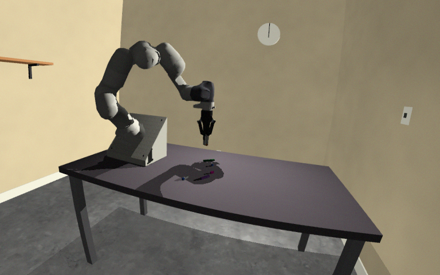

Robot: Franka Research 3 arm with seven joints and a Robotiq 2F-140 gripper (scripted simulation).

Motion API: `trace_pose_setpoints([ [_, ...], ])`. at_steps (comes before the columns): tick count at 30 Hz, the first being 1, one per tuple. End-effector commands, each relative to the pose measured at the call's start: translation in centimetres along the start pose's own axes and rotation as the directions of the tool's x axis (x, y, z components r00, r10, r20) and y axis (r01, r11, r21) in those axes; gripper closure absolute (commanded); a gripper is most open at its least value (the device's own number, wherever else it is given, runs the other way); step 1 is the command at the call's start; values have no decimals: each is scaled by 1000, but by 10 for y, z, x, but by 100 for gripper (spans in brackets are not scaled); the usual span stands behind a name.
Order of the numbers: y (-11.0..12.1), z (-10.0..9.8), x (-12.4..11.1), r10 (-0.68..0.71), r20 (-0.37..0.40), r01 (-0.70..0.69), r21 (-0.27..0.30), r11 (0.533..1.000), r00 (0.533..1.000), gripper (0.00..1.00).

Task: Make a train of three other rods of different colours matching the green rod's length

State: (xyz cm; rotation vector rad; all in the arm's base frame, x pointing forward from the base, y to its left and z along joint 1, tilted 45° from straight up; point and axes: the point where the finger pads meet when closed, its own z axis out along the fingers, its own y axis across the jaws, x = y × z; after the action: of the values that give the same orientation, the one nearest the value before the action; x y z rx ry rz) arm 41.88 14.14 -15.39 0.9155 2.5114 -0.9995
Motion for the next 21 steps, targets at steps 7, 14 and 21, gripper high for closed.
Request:
trace_pose_setpoints([
  [7, -9, 0, -1, -13, 3, 13, 29, 1000, 1000, 97],
  [14, -29, -7, -56, 159, 41, -159, 19, 987, 986, 97],
  [21, -56, -14, -110, 343, 67, -344, 4, 939, 937, 97],
])
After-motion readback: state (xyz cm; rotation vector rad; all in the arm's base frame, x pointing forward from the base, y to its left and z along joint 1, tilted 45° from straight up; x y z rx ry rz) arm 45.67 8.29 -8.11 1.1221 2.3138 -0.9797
